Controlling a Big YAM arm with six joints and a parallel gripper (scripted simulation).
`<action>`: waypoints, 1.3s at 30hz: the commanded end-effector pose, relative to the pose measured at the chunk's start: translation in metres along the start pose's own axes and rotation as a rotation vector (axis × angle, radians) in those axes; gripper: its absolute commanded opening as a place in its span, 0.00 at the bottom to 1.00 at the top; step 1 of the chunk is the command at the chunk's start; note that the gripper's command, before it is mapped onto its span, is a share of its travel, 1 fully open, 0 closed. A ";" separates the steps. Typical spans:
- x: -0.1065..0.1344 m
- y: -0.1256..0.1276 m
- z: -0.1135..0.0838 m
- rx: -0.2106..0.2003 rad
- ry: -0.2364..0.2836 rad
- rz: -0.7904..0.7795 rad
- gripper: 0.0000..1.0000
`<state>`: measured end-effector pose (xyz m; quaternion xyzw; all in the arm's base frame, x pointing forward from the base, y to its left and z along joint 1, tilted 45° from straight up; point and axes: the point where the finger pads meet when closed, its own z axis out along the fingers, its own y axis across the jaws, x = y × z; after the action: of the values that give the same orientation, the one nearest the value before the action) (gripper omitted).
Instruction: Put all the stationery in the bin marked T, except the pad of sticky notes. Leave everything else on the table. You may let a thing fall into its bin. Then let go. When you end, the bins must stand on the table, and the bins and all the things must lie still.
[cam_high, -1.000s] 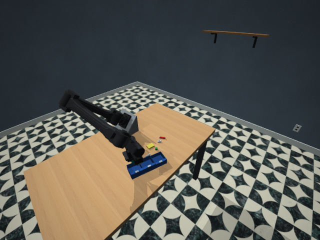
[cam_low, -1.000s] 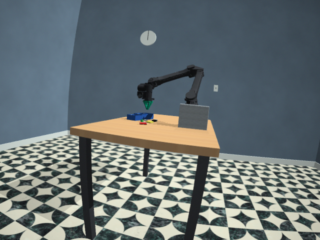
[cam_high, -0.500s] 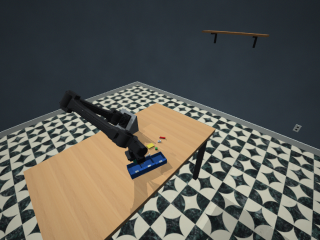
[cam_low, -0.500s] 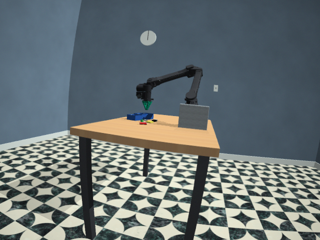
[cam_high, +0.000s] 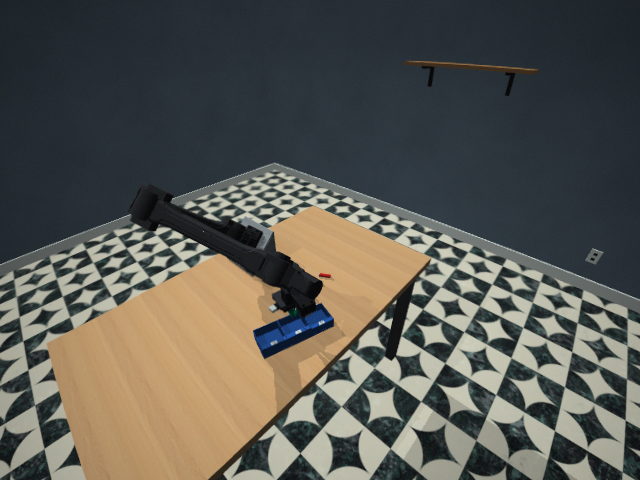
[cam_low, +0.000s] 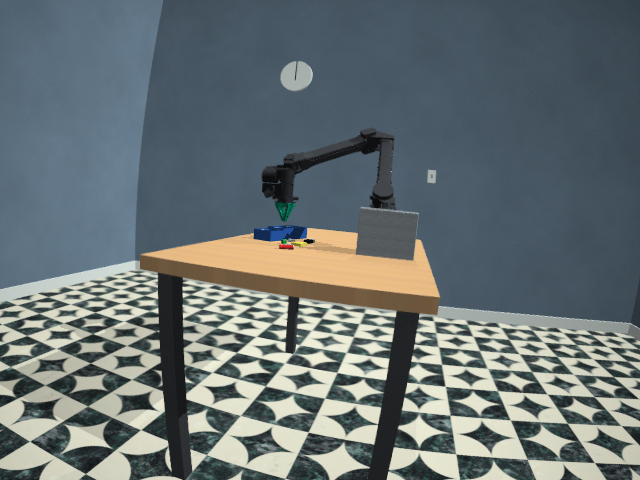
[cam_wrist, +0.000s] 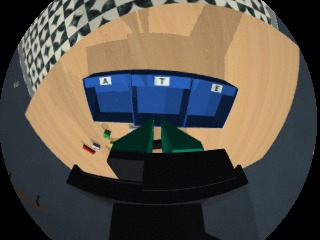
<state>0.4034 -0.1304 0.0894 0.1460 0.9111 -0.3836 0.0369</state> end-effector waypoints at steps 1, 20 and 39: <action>-0.030 -0.012 -0.027 -0.016 -0.065 0.091 0.10; -0.013 -0.005 0.027 -0.002 -0.016 0.047 0.10; -0.023 -0.006 0.044 -0.009 -0.044 0.061 0.10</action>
<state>0.4102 -0.1750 0.0574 0.1695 0.9066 -0.3832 0.0509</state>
